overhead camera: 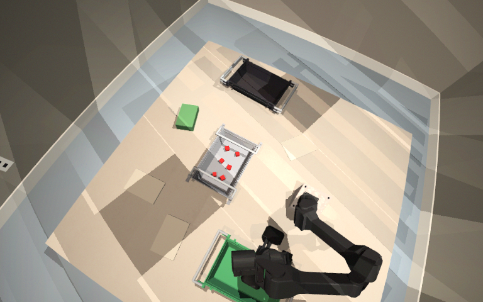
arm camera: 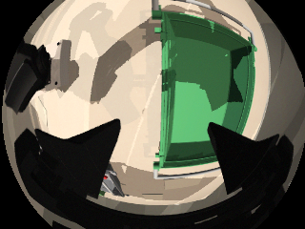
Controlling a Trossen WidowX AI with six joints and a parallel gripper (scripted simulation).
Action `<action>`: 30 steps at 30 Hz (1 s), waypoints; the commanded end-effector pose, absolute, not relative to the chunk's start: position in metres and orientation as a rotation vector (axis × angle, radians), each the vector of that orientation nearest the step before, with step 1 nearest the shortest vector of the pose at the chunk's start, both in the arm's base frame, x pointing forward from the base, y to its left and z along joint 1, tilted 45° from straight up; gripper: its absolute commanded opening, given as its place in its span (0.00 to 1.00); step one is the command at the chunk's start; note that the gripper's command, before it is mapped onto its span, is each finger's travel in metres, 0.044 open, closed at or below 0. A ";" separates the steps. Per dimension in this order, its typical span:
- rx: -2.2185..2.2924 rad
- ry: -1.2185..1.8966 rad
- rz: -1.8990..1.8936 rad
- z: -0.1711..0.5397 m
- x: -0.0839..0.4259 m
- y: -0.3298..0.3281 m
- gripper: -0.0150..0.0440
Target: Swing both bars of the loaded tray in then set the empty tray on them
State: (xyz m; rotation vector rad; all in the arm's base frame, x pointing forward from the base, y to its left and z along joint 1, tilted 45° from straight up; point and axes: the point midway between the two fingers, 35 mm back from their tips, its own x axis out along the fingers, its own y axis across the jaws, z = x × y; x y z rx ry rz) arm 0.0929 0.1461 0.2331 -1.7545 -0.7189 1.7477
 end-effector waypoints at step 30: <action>-1.779 -0.770 1.763 0.190 0.092 0.185 1.00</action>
